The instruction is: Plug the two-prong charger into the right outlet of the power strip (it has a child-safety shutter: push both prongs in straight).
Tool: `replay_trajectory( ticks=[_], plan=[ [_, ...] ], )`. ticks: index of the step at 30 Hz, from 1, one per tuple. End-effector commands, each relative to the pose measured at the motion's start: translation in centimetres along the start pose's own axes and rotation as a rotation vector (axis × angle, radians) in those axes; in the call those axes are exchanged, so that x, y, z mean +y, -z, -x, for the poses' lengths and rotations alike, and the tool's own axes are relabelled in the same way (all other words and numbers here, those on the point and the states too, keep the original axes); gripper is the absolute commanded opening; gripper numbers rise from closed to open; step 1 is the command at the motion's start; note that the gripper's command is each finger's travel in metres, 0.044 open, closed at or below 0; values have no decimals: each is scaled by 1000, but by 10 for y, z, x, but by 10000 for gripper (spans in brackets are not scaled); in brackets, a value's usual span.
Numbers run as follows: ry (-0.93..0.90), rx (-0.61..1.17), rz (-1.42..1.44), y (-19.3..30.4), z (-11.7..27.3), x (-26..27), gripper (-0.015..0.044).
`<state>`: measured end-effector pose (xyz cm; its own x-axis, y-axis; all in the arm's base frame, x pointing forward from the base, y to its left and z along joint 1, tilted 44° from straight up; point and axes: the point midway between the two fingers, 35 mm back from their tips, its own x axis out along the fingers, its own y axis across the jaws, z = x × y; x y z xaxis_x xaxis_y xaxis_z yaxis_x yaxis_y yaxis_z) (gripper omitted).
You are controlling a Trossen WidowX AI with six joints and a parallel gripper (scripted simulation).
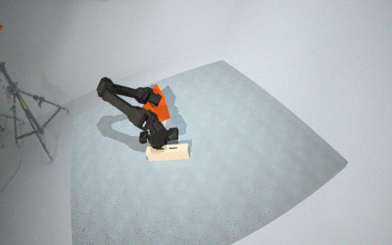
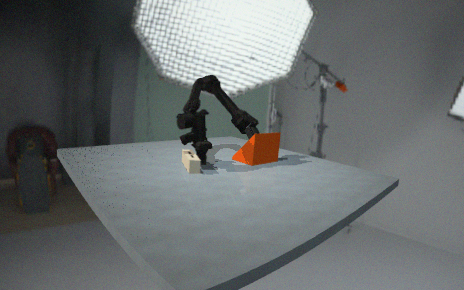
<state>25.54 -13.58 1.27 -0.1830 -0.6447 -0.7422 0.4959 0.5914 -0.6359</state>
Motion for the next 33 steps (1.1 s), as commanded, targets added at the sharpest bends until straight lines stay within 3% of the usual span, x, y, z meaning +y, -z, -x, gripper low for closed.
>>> replay_trajectory(
  ticks=[1, 33],
  plan=[
    [-4, -34, -40, -17, 2, -2, 0],
    [-4, -34, -40, -14, 5, -2, 0]
  ],
)
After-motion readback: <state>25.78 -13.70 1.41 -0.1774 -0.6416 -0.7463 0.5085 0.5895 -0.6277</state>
